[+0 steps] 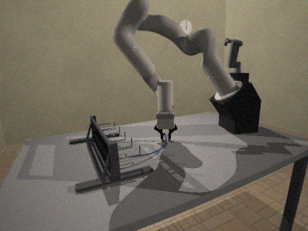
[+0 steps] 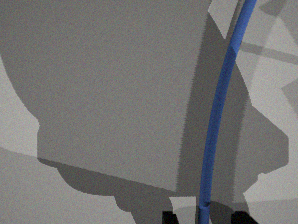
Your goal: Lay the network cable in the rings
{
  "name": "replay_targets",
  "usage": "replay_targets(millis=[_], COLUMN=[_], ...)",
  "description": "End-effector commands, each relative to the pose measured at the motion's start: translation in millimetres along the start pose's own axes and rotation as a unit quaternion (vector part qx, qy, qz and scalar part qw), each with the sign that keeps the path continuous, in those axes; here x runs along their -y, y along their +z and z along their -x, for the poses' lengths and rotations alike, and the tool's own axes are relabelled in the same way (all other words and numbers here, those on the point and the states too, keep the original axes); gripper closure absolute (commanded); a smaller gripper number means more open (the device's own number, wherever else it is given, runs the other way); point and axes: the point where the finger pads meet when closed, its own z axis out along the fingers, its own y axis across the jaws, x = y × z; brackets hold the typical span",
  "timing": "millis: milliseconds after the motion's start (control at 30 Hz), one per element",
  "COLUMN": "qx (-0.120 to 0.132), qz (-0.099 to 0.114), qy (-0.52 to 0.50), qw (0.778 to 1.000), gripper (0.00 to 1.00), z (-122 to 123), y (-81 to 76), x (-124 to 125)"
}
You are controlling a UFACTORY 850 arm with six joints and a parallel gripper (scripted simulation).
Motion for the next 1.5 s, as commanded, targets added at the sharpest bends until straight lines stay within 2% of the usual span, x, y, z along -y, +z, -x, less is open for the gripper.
replay_targets(millis=[0,767,800,1467], qx=[0.0,0.0,0.0,0.0], qz=[0.0,0.0,0.0,0.0], qy=[0.0,0.0,0.0,0.0], qw=[1.0,1.0,1.0,1.0], gripper=[0.65,0.65,1.0,1.0], z=[-0.1,-0.1,-0.1,-0.1], y=[0.4,0.7,0.7,0.7], x=[-0.1,-0.1,-0.1,-0.1])
